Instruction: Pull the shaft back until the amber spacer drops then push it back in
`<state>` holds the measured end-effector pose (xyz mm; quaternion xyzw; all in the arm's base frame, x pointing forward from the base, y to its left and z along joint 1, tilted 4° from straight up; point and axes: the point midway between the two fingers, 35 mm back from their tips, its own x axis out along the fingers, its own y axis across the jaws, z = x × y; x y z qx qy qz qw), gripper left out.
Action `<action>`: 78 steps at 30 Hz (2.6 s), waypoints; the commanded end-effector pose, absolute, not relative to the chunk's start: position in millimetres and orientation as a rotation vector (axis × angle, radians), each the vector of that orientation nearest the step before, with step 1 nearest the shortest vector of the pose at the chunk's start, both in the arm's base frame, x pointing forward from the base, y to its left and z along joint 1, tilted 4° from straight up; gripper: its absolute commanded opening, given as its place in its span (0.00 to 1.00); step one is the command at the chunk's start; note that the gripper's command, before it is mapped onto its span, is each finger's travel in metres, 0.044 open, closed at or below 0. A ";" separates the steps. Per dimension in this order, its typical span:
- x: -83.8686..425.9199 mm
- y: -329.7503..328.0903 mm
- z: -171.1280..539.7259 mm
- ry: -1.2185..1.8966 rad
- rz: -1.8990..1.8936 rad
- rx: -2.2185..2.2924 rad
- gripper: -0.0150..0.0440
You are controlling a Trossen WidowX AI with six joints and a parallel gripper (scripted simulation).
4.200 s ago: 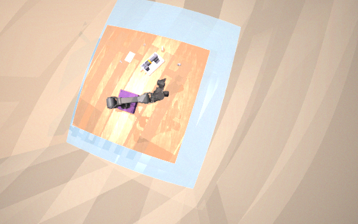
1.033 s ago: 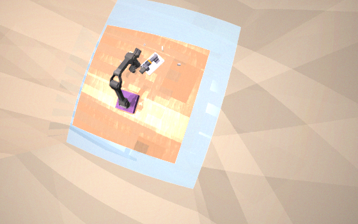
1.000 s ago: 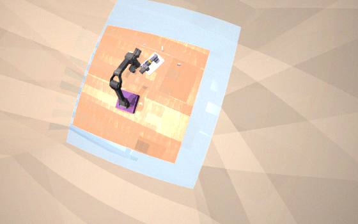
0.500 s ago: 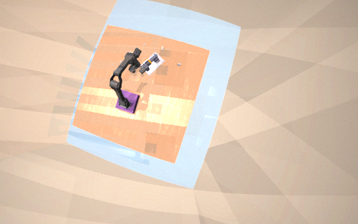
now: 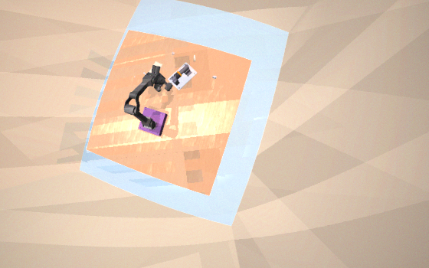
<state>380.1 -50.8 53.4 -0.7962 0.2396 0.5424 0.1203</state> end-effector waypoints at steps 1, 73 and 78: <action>364.4 -44.1 53.9 0.764 1.285 -2.527 1.00; 374.9 -57.1 25.9 0.777 1.122 -2.626 1.00; 374.9 -57.1 25.9 0.777 1.122 -2.626 1.00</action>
